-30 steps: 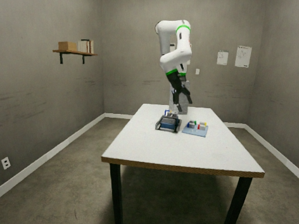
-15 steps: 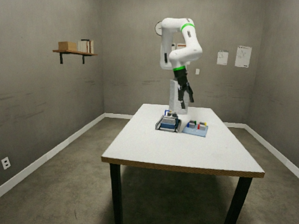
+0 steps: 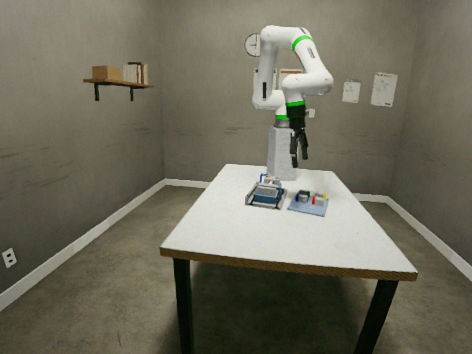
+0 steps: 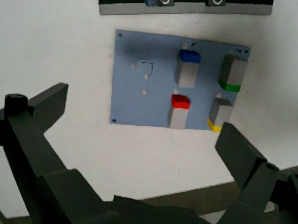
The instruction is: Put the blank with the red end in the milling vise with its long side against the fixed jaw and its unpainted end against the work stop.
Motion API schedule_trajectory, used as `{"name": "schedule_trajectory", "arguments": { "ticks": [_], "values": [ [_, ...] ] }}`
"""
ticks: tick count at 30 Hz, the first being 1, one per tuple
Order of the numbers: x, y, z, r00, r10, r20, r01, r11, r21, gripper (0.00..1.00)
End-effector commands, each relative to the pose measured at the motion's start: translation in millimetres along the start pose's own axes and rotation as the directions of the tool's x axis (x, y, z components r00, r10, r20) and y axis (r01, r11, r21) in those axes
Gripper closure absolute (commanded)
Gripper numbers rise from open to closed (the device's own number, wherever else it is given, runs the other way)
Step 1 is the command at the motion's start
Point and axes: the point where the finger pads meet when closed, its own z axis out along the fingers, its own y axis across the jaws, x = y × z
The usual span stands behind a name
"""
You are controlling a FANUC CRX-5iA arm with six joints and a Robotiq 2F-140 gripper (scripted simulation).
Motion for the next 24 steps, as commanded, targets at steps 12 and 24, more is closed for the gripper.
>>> {"name": "schedule_trajectory", "arguments": {
  "ticks": [12,24],
  "values": [
    [-10.3,27.1,-10.4,0.984,-0.110,-0.140,0.119,0.991,0.062,0.00],
    [-22.5,60.2,-22.1,0.980,-0.124,-0.158,0.136,0.988,0.068,0.00]
  ]
}}
